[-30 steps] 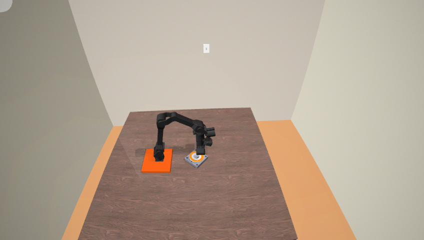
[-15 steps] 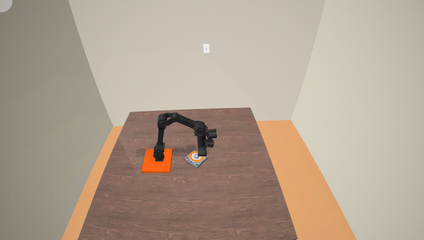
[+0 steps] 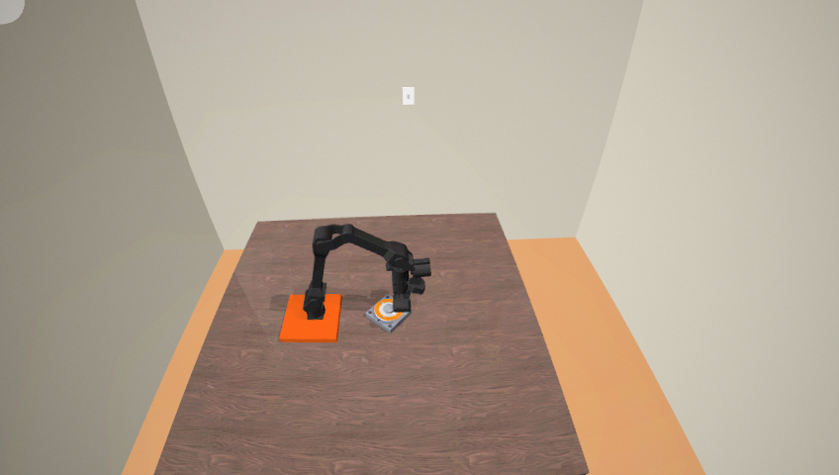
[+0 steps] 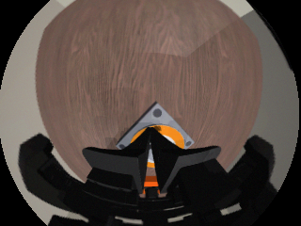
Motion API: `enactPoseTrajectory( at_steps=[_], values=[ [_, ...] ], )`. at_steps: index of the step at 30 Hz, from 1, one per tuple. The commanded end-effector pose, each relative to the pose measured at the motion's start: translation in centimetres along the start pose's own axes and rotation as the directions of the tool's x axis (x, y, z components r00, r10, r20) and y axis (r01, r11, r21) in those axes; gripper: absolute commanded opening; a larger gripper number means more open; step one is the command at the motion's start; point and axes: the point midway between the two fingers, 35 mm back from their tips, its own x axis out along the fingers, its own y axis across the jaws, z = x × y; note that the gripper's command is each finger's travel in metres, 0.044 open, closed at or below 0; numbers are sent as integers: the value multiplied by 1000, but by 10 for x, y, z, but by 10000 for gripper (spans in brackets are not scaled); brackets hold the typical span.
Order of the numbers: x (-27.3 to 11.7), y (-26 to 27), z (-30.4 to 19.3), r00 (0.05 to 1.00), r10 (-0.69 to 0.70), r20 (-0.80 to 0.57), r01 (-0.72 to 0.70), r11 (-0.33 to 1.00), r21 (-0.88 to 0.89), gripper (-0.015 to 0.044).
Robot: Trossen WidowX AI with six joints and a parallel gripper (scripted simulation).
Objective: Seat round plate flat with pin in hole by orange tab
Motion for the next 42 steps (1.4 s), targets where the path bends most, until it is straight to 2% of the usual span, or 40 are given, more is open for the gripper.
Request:
enactPoseTrajectory(
  at_steps=[1, 42],
  values=[
    [1, -7, 1, 1000, -7, -1, 7, 1000, 3, 0],
    [0, -44, -7, 1000, -10, -2, 10, 1000, 3, 0]
  ],
)
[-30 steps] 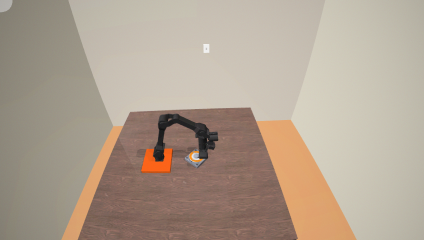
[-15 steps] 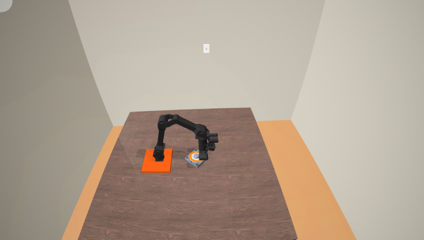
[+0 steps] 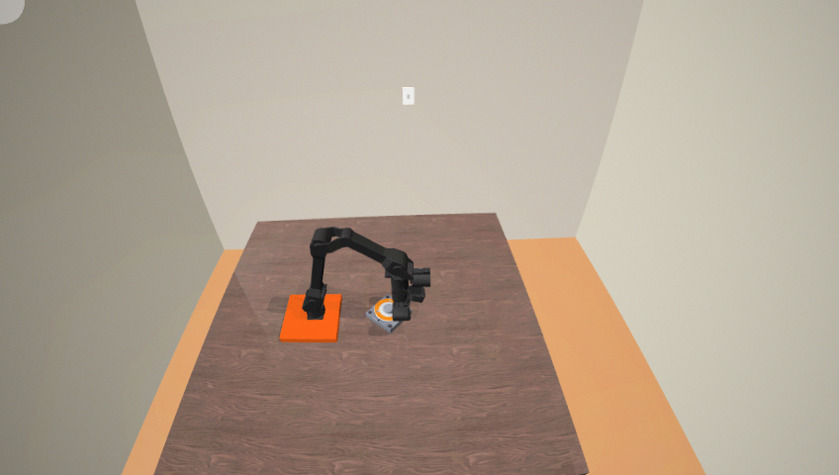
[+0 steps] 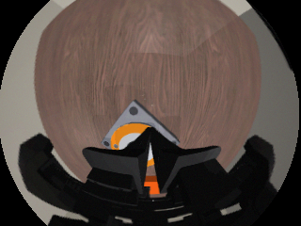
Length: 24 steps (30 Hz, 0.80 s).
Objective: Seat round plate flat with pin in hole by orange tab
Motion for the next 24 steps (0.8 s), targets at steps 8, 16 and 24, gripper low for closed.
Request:
enactPoseTrajectory(
  at_steps=[8, 16, 24],
  values=[
    [0, -14, -11, 1000, -7, -5, 7, 1000, 1, 0],
    [0, -21, -19, 1000, -8, -6, 8, 1000, 1, 0],
    [-1, -26, -28, 1000, -8, -6, 8, 1000, 1, 0]
  ],
)
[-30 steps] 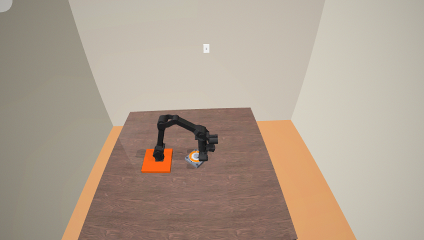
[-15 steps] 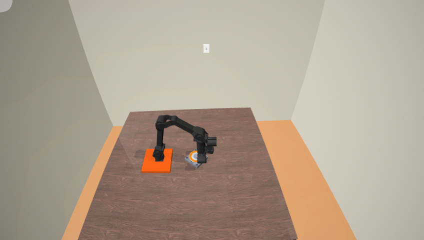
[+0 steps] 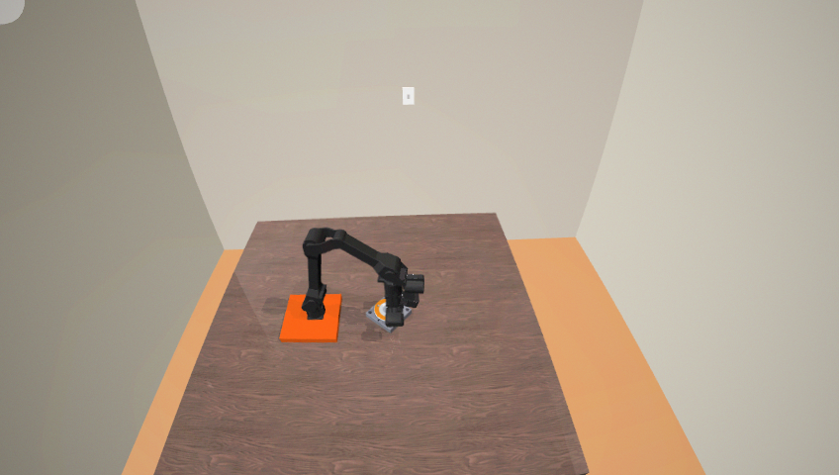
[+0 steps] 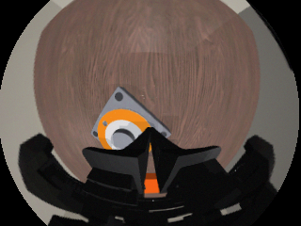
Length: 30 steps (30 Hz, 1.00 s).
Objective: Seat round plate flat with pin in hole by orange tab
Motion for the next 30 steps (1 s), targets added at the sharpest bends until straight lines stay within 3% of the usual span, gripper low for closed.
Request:
enactPoseTrajectory(
  at_steps=[1, 30],
  values=[
    [0, -3, -7, 1000, -4, -5, 4, 1000, -1, 0],
    [-4, -5, -39, 1000, -4, -8, 4, 1000, -1, 0]
  ],
)
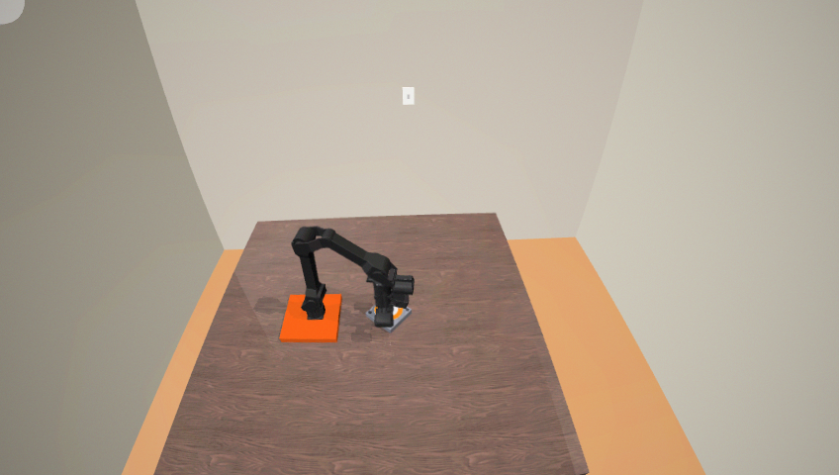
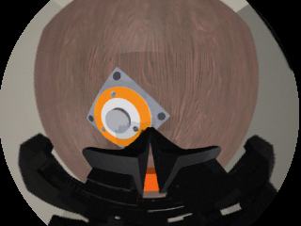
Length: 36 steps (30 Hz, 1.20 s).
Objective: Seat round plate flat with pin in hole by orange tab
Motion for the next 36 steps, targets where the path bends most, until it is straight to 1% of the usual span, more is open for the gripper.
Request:
enactPoseTrajectory(
  at_steps=[1, 19, 29, 31, 32, 36],
  values=[
    [1, 1, -6, 1000, -1, -8, 1, 1000, -4, 0],
    [1, 5, -15, 1000, -1, -8, 1, 1000, -4, 0],
    [-40, 5, -16, 1000, -1, -8, 1, 1000, -4, 0],
    [-41, 5, -16, 1000, -1, -8, 1, 1000, -4, 0],
    [-32, 5, -15, 1000, 0, -11, 0, 1000, -7, 0],
    [-32, 5, -15, 1000, 0, -11, 0, 1000, -7, 0]
  ],
)
